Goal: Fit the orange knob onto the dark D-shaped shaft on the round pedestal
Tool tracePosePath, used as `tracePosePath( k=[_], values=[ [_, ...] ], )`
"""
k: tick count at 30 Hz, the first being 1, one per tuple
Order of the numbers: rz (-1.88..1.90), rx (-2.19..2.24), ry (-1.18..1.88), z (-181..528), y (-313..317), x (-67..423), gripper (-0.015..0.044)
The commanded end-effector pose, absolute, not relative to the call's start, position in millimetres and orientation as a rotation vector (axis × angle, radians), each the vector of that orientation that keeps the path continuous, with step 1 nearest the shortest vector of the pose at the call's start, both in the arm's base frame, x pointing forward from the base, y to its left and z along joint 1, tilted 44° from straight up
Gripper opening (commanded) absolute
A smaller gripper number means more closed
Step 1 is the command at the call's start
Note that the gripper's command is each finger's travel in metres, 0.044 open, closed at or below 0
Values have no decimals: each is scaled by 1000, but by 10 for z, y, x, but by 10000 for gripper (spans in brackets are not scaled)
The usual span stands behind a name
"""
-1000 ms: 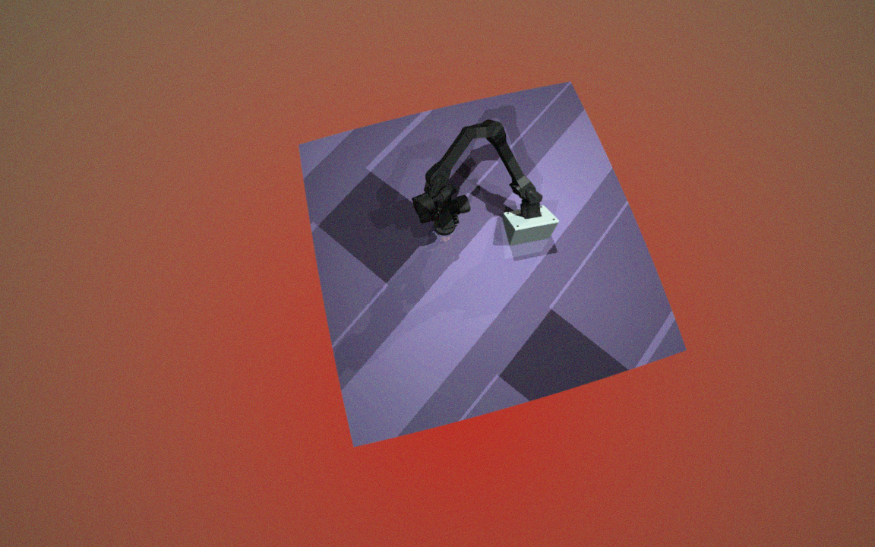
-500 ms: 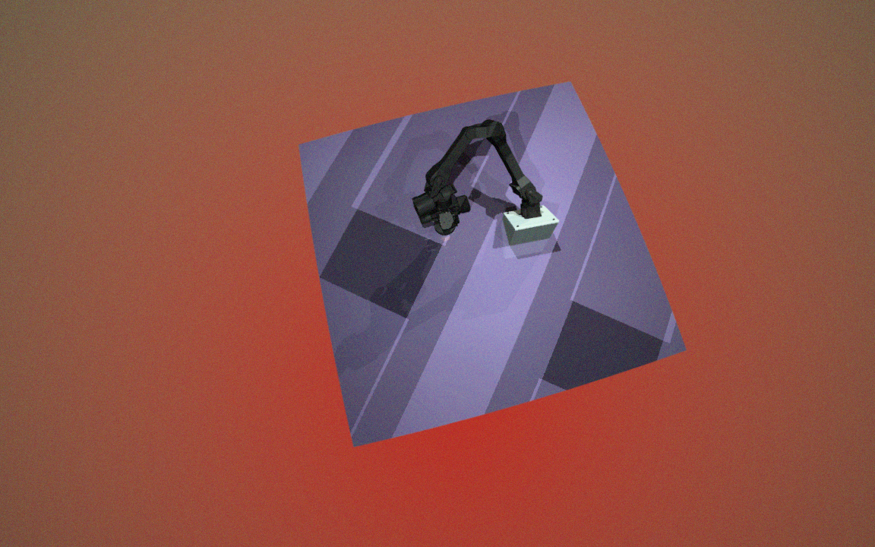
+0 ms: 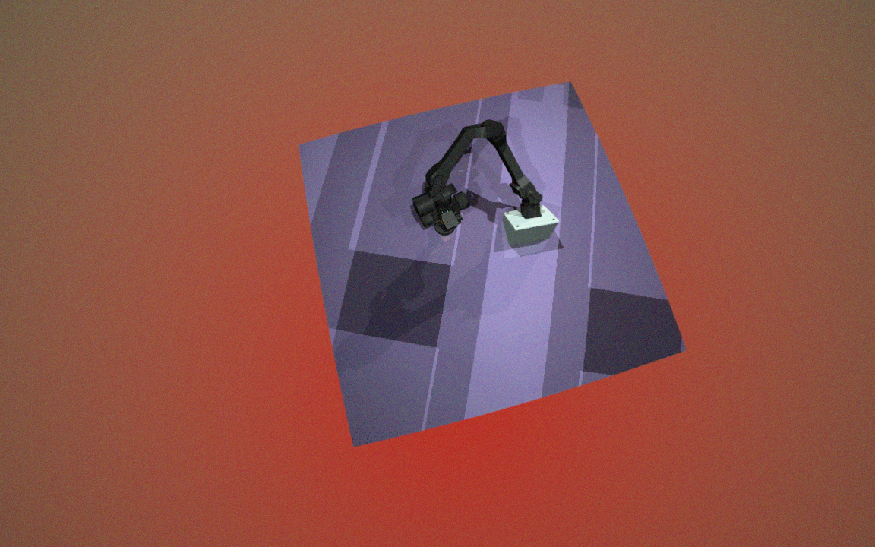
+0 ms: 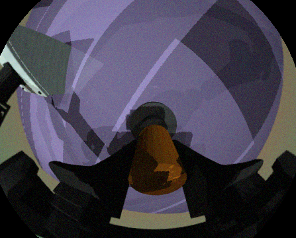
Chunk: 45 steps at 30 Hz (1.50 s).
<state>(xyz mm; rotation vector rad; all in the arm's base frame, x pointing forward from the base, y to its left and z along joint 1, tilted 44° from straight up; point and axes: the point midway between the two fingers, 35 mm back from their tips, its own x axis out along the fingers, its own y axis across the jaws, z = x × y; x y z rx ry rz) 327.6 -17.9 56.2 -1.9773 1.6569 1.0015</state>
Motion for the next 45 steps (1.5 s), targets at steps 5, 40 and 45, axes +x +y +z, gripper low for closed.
tracePosePath(
  k=[5, 40, 45],
  values=[
    [1026, -1995, 1649, 551, -194, 3280, 0],
    [1047, -2008, 1645, 545, -200, 3280, 0],
    [1047, -2008, 1645, 545, -200, 3280, 0]
  ],
)
